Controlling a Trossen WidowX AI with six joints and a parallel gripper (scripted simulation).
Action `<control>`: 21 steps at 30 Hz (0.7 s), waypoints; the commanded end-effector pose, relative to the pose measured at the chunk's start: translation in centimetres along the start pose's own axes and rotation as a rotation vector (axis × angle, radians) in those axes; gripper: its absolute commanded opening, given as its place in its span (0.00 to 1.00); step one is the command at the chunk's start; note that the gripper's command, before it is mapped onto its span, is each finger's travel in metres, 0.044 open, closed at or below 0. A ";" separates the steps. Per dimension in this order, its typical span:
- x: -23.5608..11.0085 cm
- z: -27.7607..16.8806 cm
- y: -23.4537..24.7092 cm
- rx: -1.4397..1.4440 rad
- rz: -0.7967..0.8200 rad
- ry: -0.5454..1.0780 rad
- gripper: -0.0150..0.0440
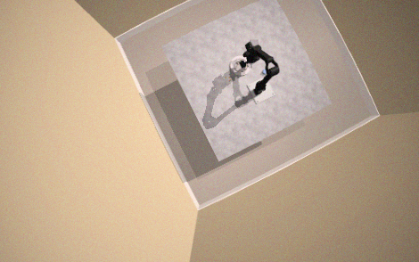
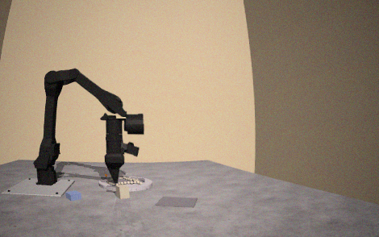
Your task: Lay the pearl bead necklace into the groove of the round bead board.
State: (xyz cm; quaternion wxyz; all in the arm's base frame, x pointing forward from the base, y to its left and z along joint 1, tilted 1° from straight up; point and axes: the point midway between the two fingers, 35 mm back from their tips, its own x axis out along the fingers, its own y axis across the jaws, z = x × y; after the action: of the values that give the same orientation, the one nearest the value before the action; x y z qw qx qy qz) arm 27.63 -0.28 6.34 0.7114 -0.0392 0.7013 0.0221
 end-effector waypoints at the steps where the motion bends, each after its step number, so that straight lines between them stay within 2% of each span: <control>1: -2.0 0.8 0.2 -0.280 -0.002 -0.009 0.73; 7: -2.4 1.0 0.3 -0.344 -0.002 -0.009 0.47; 16: -0.8 1.0 0.3 -0.344 -0.002 -0.009 0.46; 17: -1.8 1.1 0.3 -0.337 -0.004 -0.019 0.46; 21: -1.5 1.1 0.3 -0.338 -0.004 -0.018 0.46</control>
State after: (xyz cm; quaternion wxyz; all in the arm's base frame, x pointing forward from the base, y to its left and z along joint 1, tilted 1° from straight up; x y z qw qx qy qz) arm 28.64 0.12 7.99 0.7004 -0.1594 0.6817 0.1388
